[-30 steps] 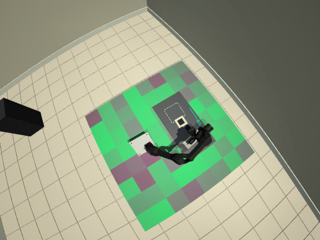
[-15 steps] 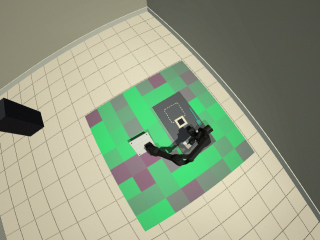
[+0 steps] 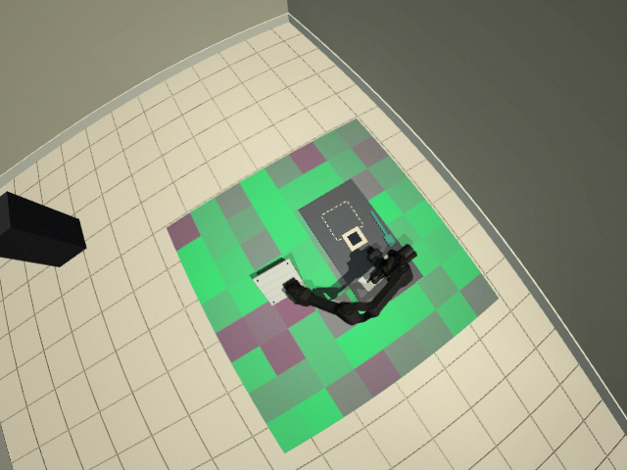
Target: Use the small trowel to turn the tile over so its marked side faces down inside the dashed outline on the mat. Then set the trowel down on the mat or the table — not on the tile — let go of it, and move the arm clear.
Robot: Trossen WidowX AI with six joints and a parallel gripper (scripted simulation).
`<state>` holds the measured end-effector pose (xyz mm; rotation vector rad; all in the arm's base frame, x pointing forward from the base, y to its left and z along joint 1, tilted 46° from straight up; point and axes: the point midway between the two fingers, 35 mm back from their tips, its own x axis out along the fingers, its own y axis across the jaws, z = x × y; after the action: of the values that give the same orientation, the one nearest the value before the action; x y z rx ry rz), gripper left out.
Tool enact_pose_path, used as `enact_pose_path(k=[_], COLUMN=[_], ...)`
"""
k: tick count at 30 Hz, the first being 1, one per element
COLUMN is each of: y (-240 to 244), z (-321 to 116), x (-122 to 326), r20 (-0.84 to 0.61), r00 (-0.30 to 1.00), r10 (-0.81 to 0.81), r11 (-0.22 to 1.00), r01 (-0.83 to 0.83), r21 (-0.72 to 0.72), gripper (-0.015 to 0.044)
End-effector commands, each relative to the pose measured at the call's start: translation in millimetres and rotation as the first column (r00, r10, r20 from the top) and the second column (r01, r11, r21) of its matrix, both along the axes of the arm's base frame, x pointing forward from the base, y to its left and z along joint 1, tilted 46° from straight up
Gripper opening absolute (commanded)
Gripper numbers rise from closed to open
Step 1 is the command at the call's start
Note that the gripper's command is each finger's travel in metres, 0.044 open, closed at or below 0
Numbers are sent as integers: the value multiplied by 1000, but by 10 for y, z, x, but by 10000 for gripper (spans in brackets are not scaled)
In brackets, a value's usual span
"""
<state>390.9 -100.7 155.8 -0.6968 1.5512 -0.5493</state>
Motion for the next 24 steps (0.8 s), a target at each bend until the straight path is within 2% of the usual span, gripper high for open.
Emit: enact_pose_path(k=[1,9,24], y=[-16,-16,-15], z=[7,7,7], x=[4,4,4], r20=[2,-12,-317], r00=[1000,1000,894], r10=[0,14,316], r11=[1000,1000,948], r01=[0,-14,-313], r21=[-5,-4,61], gripper=[130,130,130])
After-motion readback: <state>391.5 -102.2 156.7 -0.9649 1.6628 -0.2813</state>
